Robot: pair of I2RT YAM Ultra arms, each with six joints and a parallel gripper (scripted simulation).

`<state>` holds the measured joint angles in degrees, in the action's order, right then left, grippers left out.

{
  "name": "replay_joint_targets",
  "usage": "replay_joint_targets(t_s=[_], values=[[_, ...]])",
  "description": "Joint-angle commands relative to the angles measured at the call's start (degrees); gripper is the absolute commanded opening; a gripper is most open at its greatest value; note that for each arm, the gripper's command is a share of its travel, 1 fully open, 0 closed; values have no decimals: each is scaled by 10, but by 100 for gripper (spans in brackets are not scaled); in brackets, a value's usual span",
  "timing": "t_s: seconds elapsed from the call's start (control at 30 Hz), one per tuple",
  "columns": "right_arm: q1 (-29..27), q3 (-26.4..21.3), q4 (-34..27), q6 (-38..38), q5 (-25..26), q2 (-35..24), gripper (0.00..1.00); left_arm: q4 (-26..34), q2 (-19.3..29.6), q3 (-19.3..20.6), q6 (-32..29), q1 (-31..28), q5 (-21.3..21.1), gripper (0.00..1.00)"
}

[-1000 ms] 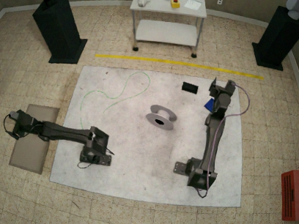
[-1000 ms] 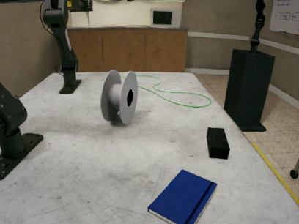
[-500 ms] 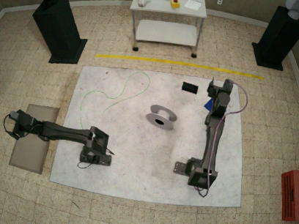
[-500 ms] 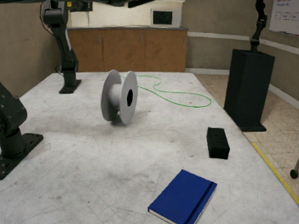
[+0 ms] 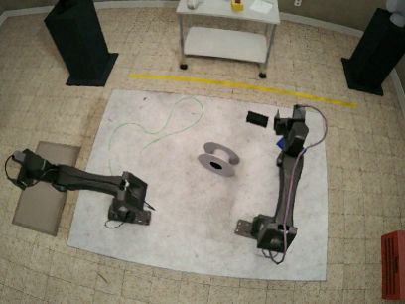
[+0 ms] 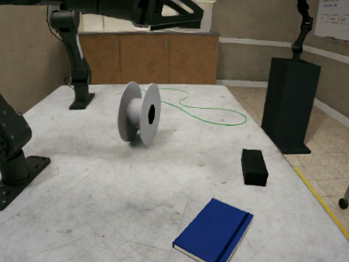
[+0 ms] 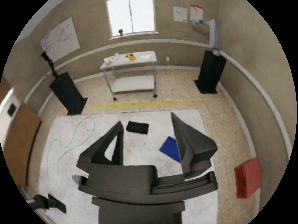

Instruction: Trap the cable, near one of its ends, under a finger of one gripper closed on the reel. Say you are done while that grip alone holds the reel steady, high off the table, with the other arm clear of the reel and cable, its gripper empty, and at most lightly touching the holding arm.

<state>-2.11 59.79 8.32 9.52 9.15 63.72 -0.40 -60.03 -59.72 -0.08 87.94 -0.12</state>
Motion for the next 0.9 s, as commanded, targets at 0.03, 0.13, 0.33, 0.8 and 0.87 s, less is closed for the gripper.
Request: replay_joint_targets(t_s=[0.03, 0.13, 0.33, 0.8, 0.87], values=[[-12, 25, 35, 42, 45, 13, 75, 9, -4, 1, 4, -3, 6, 100], [-17, 25, 56, 67, 71, 21, 75, 9, -4, 1, 4, -3, 6, 100], [-28, 30, 102, 121, 126, 38, 75, 9, -4, 1, 4, -3, 6, 100], [-52, 42, 205, 239, 244, 76, 75, 9, -4, 1, 4, -3, 6, 100], [-56, 44, 222, 258, 263, 82, 75, 9, -4, 1, 4, -3, 6, 100]])
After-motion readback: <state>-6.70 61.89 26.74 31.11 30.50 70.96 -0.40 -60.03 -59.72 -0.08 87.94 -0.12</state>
